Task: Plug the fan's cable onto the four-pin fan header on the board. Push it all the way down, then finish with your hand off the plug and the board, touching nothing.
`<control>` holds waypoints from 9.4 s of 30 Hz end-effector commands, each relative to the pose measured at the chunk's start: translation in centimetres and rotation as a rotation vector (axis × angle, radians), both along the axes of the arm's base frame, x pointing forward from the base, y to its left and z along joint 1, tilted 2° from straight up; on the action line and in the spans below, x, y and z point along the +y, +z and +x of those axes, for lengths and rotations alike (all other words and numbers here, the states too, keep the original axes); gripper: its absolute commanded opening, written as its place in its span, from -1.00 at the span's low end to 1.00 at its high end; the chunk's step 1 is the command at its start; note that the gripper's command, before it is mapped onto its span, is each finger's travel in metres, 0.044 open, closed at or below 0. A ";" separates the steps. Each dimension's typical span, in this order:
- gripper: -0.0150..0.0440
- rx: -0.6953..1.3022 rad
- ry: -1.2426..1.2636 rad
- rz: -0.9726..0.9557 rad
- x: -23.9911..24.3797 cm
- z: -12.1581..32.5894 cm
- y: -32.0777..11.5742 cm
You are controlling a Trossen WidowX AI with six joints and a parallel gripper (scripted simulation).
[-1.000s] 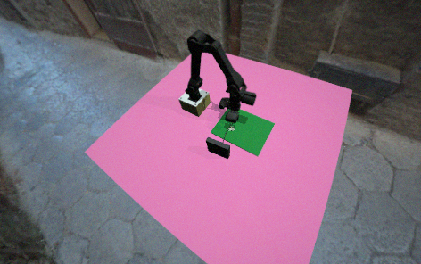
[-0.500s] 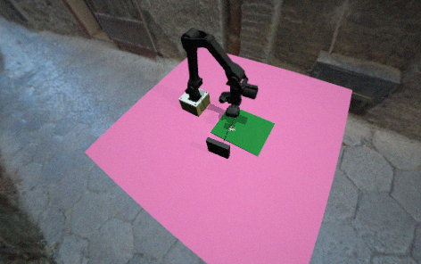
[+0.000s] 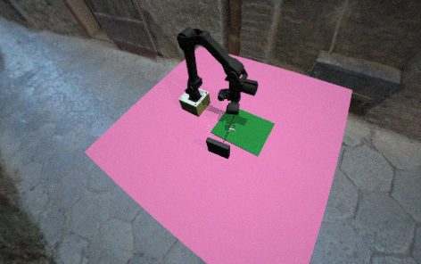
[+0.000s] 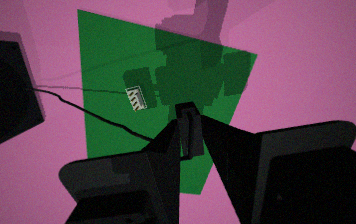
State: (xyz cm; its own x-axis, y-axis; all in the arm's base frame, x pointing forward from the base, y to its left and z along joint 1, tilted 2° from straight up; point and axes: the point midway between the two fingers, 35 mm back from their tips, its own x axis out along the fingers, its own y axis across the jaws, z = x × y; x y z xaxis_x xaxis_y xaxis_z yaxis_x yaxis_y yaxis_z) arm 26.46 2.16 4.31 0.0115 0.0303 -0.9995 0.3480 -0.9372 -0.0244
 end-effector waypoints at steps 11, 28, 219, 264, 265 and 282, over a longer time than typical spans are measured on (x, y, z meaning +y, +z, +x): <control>-0.49 -0.015 0.470 -0.009 -2.1 -0.4 0.1; -0.49 -0.030 1.057 -0.019 -4.6 -1.0 0.0; -0.49 -0.631 2.364 -1.836 -12.7 -8.5 -3.1; -0.49 -0.628 2.364 -1.845 -12.5 -8.3 -5.2; -0.49 -0.628 2.364 -1.845 -12.5 -8.3 -5.3; -0.49 -0.629 2.364 -1.844 -12.5 -8.3 -6.8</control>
State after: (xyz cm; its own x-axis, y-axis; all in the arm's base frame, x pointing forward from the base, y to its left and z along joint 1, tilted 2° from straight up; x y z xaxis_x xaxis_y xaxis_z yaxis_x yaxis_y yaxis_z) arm 18.12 -10.30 -2.14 0.9458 0.2453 -0.2130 -0.2467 0.9689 0.0203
